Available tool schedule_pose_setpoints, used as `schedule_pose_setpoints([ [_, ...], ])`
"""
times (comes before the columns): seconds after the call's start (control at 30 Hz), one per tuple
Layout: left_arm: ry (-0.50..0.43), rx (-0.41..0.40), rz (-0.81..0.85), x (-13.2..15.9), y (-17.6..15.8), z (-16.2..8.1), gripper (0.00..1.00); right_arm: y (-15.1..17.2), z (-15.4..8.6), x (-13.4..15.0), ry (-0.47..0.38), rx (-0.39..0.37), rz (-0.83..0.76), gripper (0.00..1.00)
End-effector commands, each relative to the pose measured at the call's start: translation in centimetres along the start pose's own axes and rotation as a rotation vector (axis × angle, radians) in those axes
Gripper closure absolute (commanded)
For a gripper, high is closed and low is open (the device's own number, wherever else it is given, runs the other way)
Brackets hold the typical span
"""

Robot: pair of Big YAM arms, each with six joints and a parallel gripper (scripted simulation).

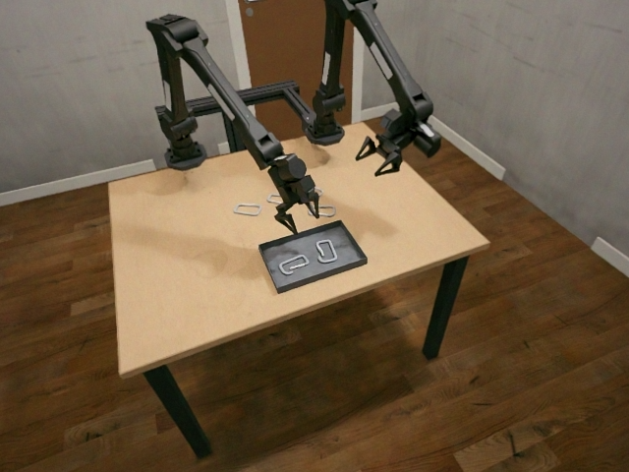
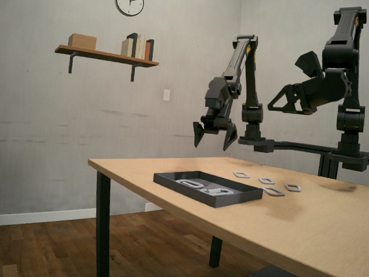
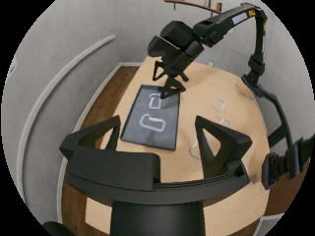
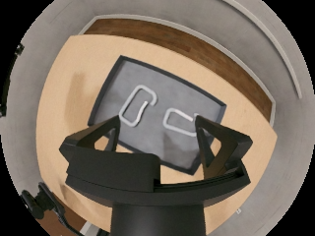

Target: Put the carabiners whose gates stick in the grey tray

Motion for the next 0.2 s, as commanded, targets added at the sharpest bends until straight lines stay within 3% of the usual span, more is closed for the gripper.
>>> schedule_pose_setpoints([
  [0.0, 0.0, -0.006, 0.037, -0.97, 0.94, -0.3, 0.0, 0.23, -1.32, -1.91, -0.06, -0.006, -0.01, 0.0],
  [0.17, 0.0, -0.006, 0.037, -0.97, 0.94, -0.3, 0.0, 0.23, -1.32, -1.91, -0.06, -0.006, -0.01, 0.0],
])
Point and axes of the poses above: on each arm, the point where the finger pads meet when closed, its own z axis out along the fingers, its own y axis across the jaws, x = y × z, the point moved 9 cm from there along -z, back along the fingers
